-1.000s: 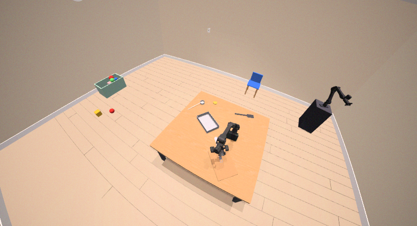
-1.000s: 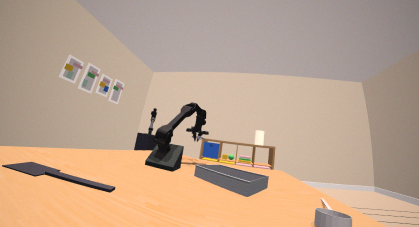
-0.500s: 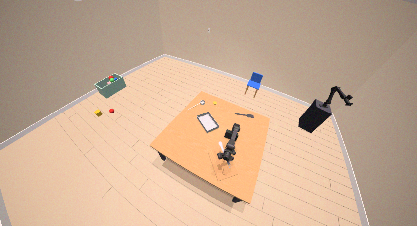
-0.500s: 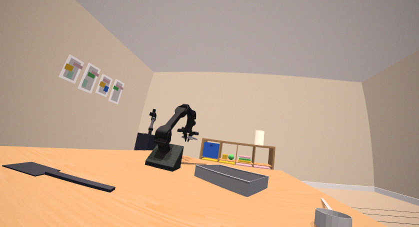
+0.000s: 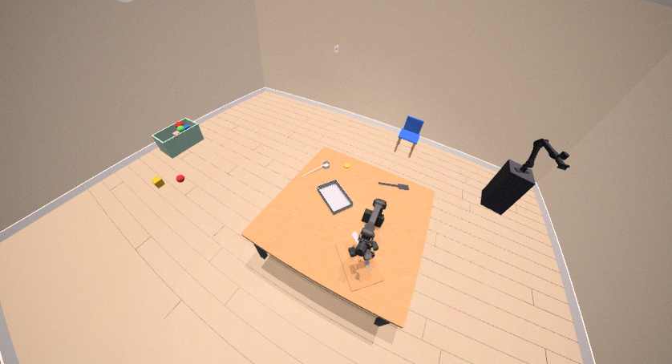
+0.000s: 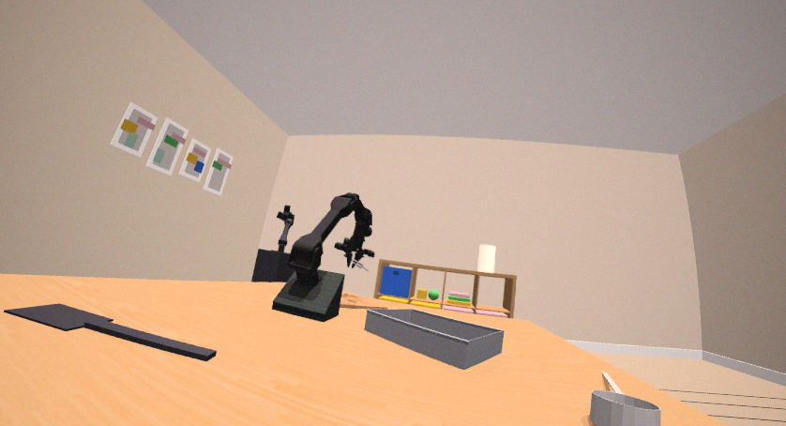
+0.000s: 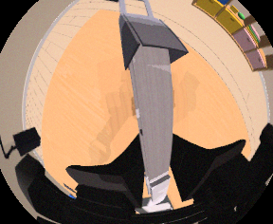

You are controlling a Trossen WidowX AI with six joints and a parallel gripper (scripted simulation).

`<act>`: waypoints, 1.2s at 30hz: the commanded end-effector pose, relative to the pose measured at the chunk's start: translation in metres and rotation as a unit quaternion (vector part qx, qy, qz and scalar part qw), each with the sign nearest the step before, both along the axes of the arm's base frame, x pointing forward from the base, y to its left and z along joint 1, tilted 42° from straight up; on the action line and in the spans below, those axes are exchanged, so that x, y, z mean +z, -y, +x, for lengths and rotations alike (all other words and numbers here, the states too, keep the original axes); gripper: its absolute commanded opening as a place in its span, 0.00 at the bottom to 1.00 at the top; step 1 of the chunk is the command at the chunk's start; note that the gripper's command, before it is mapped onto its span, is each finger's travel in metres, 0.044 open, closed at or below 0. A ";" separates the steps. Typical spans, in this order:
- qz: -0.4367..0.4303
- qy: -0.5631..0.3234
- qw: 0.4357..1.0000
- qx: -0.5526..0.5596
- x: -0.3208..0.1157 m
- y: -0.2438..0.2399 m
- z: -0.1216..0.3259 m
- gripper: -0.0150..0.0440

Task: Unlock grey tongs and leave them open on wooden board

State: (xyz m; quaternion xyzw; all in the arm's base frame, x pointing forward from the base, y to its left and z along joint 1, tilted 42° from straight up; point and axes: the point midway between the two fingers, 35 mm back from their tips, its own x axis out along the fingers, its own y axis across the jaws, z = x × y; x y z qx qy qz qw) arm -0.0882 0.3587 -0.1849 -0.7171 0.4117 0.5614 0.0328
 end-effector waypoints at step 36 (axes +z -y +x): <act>0.205 -0.230 0.939 -0.153 0.025 -0.023 0.009 0.00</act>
